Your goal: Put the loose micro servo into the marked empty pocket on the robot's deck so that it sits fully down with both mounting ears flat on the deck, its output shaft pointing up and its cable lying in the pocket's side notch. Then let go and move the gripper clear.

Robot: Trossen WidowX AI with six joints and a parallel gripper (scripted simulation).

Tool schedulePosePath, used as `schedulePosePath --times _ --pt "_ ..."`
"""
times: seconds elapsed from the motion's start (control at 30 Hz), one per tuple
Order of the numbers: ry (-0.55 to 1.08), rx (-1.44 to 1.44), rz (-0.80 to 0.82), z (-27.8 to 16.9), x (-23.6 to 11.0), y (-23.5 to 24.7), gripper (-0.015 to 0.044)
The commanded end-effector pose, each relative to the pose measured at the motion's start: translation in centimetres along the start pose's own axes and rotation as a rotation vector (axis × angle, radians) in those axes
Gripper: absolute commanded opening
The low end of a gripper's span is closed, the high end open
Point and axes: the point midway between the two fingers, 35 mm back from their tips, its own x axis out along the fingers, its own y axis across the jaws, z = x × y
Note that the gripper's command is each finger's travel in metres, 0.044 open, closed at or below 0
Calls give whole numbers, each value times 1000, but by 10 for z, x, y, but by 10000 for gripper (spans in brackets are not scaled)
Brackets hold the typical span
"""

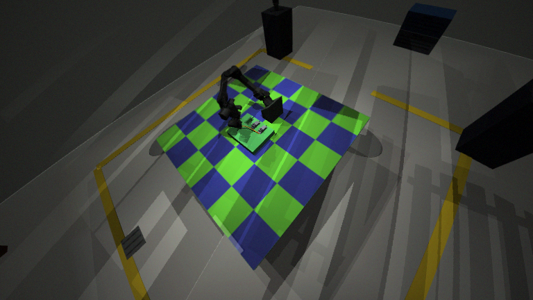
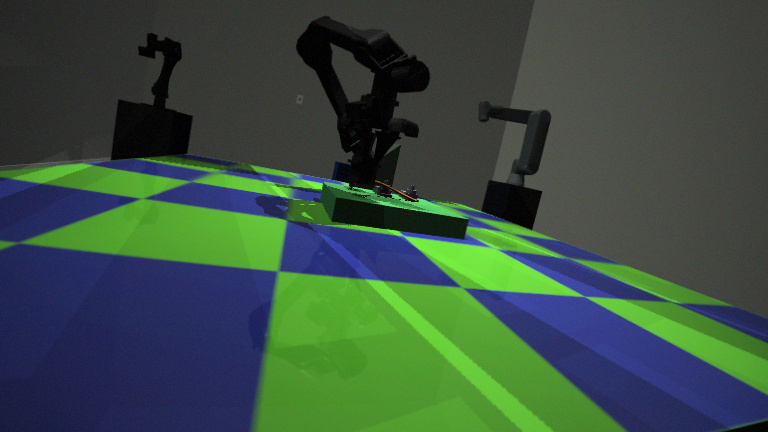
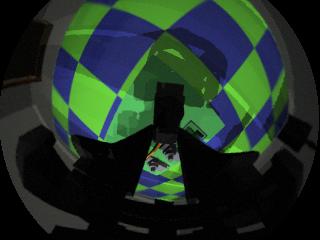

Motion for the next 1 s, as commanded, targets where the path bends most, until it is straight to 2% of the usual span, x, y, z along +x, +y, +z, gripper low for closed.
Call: schedulePosePath --times 0.0,0.77,0.97 --pt "-5 -132 1 0 -1 0 0" --pt "-5 -930 -1 0 -1 0 0" --pt "-5 -982 -1 0 -1 0 0"
